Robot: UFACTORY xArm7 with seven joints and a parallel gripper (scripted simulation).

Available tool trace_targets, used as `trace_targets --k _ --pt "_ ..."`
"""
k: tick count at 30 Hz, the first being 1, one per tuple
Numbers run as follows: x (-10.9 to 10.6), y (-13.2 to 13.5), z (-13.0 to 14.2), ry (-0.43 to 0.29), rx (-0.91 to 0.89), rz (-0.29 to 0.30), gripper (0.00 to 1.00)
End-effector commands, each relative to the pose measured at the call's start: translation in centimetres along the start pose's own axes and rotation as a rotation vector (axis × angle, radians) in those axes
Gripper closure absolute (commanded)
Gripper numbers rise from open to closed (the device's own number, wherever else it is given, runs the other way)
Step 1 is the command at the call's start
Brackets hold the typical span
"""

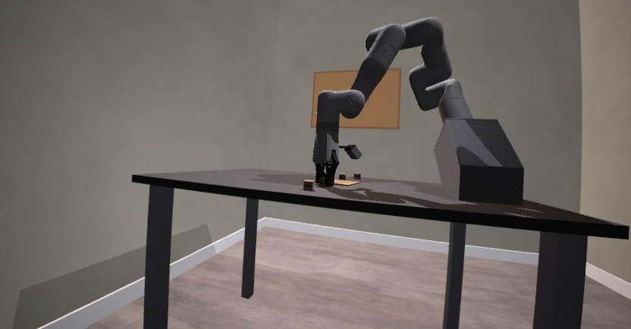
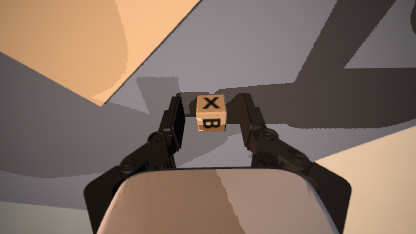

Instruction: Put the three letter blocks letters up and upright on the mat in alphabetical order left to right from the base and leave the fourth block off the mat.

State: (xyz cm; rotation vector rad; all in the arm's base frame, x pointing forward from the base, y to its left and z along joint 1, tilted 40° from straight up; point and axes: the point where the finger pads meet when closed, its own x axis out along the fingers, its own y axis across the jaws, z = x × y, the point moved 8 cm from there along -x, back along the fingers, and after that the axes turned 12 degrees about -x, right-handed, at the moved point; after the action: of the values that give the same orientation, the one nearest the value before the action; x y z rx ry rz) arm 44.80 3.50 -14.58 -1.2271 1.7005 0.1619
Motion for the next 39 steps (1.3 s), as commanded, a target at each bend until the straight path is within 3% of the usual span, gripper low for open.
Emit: trace_targets --k 1,17,18,39 --pt "-0.18 -0.05 0.15 -0.004 0.000 -0.002 0.58" --pt "-0.18 -0.05 0.15 -0.004 0.000 -0.002 0.58" --pt "-0.18 -0.05 0.15 -0.004 0.000 -0.002 0.79" --pt "-0.18 -0.05 0.15 -0.004 0.000 -0.002 0.79"
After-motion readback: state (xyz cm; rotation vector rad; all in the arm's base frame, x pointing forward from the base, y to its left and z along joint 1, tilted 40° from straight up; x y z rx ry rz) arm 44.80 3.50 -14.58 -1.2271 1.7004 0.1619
